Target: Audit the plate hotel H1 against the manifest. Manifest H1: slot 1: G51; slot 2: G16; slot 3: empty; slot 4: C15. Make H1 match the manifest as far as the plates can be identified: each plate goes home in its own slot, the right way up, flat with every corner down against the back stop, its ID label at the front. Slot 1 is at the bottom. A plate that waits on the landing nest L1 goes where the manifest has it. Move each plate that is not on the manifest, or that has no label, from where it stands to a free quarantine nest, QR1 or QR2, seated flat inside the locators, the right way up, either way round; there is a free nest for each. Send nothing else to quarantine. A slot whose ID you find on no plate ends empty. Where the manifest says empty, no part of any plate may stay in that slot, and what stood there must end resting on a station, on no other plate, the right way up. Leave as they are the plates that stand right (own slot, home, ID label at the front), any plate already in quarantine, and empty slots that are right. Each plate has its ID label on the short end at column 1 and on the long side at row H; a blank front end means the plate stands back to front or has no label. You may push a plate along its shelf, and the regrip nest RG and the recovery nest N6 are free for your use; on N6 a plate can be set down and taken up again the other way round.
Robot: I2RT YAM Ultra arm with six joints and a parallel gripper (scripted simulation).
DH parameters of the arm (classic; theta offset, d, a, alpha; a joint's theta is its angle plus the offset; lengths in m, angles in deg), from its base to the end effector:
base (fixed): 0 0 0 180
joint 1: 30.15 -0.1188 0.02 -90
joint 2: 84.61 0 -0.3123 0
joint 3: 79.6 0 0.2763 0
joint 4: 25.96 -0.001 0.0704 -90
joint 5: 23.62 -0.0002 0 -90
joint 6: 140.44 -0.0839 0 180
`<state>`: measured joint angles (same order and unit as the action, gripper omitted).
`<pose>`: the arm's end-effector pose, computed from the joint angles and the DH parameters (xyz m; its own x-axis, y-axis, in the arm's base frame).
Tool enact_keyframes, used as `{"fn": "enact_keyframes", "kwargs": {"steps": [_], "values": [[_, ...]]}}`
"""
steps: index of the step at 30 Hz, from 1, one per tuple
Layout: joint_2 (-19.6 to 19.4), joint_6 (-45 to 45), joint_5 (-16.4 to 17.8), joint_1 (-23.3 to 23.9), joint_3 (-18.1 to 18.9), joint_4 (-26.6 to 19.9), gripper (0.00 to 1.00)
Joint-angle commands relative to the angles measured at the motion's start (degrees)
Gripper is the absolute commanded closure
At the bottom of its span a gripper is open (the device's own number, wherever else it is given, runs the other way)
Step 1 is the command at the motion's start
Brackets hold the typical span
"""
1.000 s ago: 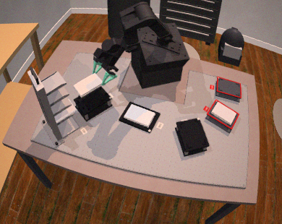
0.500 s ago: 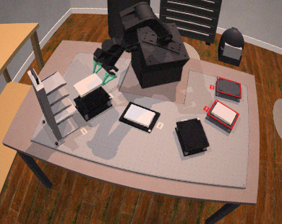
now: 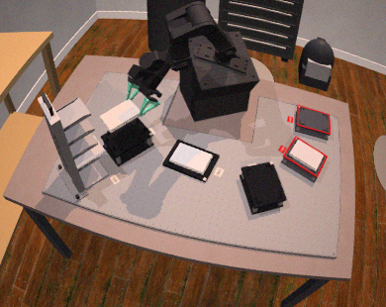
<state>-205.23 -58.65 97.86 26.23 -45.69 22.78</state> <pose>0.2071 -0.2306 0.0242 -0.2683 0.6235 -0.7344 0.5259 0.7335 0.4306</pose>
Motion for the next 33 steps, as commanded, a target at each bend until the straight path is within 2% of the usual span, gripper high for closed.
{"fn": "enact_keyframes", "kwargs": {"steps": [1,33], "values": [[1.35,0.24,0.14,0.83,-0.01,-0.17,0.14],[9.87,2.27,2.33,3.61,-0.14,-9.64,0.14]]}}
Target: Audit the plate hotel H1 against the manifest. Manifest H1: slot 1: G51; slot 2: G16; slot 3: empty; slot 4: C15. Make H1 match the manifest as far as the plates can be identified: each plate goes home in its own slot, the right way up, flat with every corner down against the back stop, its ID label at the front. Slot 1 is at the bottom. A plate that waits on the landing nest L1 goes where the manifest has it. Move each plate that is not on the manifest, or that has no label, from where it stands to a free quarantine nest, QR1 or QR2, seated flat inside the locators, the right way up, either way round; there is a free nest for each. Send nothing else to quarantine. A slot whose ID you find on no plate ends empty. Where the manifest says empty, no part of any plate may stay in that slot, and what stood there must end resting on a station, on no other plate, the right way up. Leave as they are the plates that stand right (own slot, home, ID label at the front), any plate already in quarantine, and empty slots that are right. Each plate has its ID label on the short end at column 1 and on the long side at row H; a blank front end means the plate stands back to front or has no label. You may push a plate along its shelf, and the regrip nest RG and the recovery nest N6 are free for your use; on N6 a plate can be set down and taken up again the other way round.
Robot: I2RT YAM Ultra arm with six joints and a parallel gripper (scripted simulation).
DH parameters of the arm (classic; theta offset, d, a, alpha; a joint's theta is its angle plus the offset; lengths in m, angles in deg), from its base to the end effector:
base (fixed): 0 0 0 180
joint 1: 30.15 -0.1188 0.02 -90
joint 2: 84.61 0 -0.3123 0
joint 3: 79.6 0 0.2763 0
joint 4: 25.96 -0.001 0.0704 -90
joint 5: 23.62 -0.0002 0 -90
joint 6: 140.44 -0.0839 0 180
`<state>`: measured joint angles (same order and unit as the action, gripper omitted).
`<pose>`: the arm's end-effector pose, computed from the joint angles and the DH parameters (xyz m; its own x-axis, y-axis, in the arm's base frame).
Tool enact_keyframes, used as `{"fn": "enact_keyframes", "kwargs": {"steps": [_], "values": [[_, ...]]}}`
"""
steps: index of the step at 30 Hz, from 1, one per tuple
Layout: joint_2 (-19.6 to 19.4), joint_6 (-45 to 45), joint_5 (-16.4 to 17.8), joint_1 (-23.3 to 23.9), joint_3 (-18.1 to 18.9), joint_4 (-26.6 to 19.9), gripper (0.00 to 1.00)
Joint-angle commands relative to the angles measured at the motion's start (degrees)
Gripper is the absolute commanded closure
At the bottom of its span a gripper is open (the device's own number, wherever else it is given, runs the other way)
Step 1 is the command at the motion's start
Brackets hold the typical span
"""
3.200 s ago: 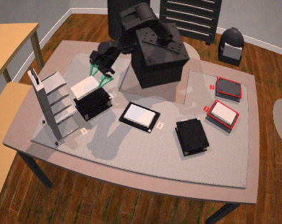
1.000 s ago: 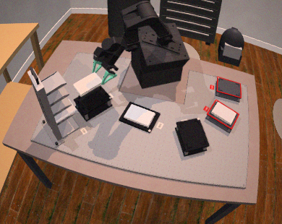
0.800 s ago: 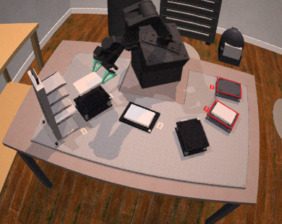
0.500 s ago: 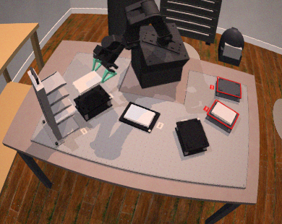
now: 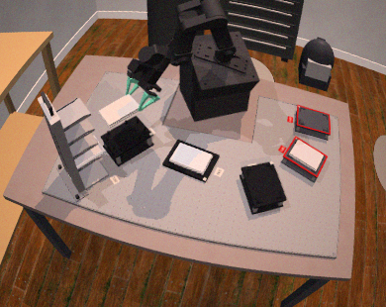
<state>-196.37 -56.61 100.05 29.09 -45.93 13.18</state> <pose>0.1951 -0.2350 0.0502 -0.2665 0.6226 -0.7357 0.5263 0.7335 0.4301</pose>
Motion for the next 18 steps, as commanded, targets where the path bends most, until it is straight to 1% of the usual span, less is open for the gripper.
{"fn": "enact_keyframes", "kwargs": {"steps": [1,14,18], "values": [[1.31,0.31,0.23,0.84,0.11,-0.39,0.14],[5.65,1.43,1.37,2.31,0.45,-5.69,0.14],[6.24,1.59,1.53,2.51,0.51,-6.42,0.14]]}}
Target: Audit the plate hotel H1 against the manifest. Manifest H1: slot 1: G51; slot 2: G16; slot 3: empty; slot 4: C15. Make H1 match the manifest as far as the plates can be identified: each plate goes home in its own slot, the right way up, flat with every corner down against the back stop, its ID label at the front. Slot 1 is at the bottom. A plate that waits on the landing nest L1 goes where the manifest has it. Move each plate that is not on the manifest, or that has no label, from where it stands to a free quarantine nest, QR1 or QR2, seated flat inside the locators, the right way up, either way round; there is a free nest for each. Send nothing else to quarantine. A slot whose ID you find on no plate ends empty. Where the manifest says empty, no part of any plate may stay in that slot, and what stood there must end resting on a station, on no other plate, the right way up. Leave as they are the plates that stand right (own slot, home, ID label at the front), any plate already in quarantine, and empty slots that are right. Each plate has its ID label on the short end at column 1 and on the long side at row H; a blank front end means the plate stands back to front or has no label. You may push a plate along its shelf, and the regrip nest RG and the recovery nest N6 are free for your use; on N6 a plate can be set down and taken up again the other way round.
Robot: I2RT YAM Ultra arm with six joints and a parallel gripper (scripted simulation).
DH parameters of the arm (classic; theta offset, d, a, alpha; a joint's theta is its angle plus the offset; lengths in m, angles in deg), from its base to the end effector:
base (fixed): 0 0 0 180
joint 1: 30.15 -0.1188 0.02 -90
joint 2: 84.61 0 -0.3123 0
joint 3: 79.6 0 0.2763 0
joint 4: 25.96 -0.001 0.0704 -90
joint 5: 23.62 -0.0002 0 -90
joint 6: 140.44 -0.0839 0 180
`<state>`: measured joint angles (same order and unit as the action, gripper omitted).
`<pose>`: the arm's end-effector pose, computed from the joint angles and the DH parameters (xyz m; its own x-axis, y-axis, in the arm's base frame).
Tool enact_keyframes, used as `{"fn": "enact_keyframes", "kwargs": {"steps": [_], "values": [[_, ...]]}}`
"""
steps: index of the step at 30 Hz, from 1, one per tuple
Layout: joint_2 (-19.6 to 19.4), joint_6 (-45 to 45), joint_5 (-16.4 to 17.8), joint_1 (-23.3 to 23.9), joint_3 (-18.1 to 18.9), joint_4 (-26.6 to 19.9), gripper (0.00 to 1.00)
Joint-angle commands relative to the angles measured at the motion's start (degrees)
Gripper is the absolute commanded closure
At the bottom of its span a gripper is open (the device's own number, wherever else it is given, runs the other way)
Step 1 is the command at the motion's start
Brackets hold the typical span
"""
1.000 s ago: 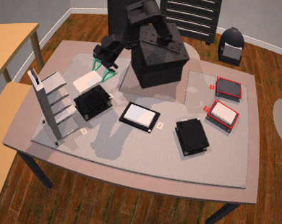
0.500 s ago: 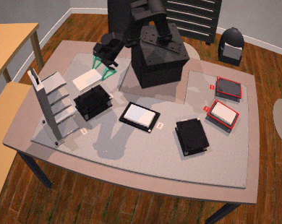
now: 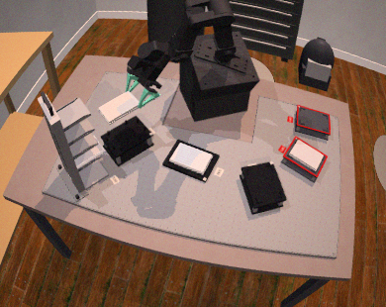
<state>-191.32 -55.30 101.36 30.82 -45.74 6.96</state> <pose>0.1875 -0.2366 0.0644 -0.2677 0.6254 -0.7329 0.5277 0.7316 0.4316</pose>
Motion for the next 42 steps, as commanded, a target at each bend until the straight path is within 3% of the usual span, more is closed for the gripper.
{"fn": "enact_keyframes", "kwargs": {"steps": [1,42], "values": [[1.53,0.37,0.31,0.90,0.36,-0.64,0.14],[12.57,3.79,3.55,5.12,2.92,-16.27,0.14]]}}
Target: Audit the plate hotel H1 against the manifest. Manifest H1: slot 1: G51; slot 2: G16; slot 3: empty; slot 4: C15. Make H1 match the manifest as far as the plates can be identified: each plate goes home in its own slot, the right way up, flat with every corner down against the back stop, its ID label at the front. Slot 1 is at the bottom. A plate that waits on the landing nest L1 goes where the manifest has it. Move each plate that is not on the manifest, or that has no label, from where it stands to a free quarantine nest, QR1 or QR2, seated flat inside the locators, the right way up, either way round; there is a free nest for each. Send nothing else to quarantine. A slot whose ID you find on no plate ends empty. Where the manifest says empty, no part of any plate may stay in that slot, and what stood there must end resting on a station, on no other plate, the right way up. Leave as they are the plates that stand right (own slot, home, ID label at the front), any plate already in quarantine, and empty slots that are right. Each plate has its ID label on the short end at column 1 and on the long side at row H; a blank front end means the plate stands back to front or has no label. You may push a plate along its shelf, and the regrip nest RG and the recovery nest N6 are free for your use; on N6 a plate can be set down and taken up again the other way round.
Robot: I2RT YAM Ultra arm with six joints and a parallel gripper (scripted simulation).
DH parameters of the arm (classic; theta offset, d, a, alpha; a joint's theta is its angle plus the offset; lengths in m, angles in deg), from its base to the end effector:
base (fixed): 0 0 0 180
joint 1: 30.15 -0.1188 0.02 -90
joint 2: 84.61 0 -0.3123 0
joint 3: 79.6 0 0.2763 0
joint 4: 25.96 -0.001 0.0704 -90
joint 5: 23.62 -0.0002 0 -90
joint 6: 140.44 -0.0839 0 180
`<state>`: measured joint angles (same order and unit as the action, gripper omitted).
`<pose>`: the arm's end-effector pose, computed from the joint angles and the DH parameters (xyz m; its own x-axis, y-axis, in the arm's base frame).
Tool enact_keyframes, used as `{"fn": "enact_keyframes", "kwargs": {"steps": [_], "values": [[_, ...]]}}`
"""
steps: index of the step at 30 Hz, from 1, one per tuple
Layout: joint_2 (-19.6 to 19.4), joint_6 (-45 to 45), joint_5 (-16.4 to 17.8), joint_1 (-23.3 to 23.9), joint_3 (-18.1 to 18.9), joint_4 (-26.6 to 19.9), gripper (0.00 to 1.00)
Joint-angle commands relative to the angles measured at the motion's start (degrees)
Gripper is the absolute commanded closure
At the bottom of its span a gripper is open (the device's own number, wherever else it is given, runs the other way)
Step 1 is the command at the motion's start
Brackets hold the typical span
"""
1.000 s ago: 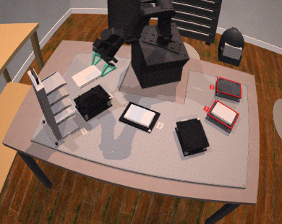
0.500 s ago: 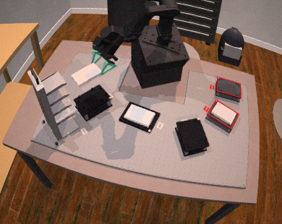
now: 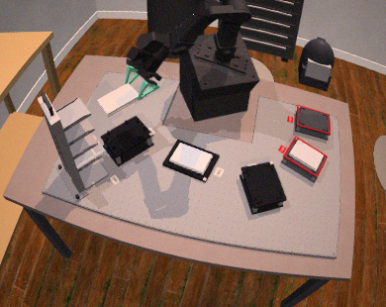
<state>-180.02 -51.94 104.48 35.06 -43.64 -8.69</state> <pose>0.1699 -0.2419 0.1000 -0.2678 0.6289 -0.7299 0.5299 0.7289 0.4336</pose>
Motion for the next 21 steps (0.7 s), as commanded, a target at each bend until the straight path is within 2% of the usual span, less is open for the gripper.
{"fn": "enact_keyframes", "kwargs": {"steps": [1,21], "values": [[1.54,0.53,0.51,1.00,0.92,-1.06,0.14],[6.05,2.36,2.08,3.11,2.98,-8.77,0.14]]}}
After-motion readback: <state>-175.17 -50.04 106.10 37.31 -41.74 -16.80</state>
